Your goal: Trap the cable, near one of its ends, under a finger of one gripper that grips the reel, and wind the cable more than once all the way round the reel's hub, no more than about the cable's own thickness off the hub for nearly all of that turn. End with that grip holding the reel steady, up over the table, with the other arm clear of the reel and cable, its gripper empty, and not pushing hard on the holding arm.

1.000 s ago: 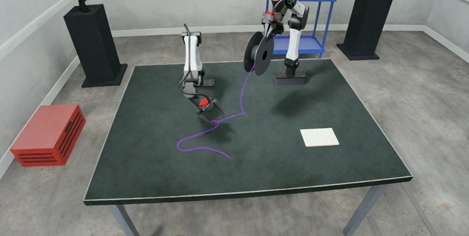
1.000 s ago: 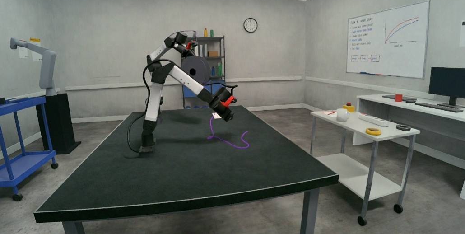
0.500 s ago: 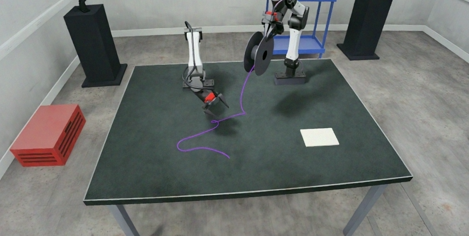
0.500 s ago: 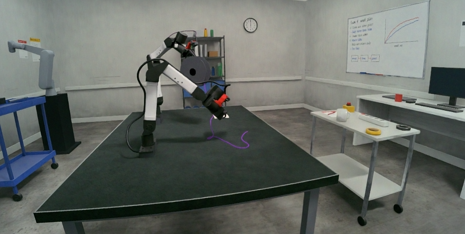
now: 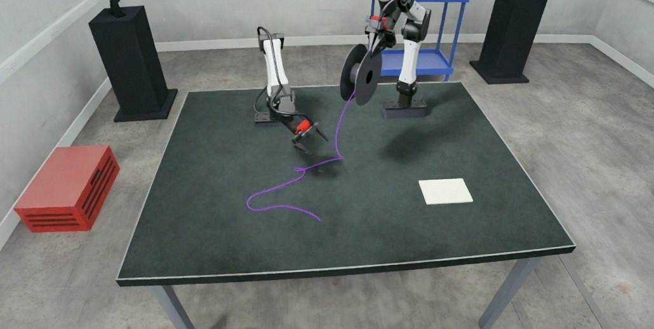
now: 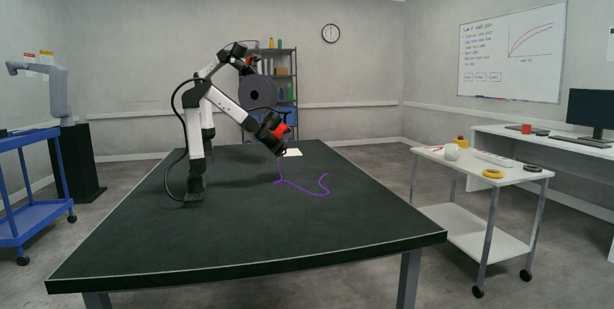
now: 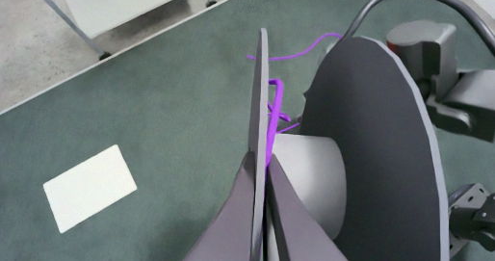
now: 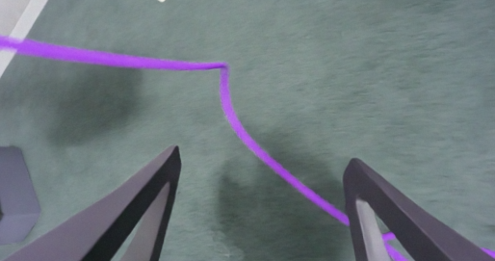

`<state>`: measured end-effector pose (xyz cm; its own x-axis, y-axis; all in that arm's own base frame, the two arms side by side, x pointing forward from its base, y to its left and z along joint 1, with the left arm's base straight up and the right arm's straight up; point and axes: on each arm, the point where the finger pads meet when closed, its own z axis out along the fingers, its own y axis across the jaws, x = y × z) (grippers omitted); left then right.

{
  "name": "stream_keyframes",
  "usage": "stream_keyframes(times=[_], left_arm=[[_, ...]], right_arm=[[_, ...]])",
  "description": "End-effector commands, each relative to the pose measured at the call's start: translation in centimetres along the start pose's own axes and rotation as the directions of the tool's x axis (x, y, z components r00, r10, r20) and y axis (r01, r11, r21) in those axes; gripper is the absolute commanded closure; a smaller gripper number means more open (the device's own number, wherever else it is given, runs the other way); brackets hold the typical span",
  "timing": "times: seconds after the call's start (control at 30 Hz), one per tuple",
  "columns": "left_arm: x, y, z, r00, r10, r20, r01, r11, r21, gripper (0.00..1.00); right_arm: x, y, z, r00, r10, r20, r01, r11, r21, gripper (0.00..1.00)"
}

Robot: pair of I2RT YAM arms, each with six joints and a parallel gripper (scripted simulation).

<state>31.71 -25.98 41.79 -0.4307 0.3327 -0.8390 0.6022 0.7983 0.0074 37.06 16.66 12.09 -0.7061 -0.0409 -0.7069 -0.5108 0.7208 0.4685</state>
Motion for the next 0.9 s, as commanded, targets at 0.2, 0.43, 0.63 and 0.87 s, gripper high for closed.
stream_keyframes(times=[0.2,0.43,0.63,0.87], left_arm=[[-2.1,0.0,-0.7,0.997,-0.008,0.074,0.008,1.0,0.01,1.0],[-2.1,0.0,-0.7,0.997,-0.008,0.074,0.008,1.0,0.01,1.0],[-2.1,0.0,-0.7,0.997,-0.008,0.074,0.008,1.0,0.01,1.0],[-2.1,0.0,-0.7,0.997,-0.008,0.074,0.008,1.0,0.01,1.0]], right_arm=[[-0.1,2.5,-0.6,0.998,-0.019,0.057,0.018,1.0,0.015,0.2],[0.6,3.3,-0.5,0.998,-0.018,0.057,0.017,1.0,0.015,0.2],[-0.8,3.1,-0.9,0.996,-0.024,0.084,0.022,0.999,0.023,0.2],[-1.4,3.1,-0.6,0.996,-0.035,0.083,0.034,0.999,0.015,0.2]])
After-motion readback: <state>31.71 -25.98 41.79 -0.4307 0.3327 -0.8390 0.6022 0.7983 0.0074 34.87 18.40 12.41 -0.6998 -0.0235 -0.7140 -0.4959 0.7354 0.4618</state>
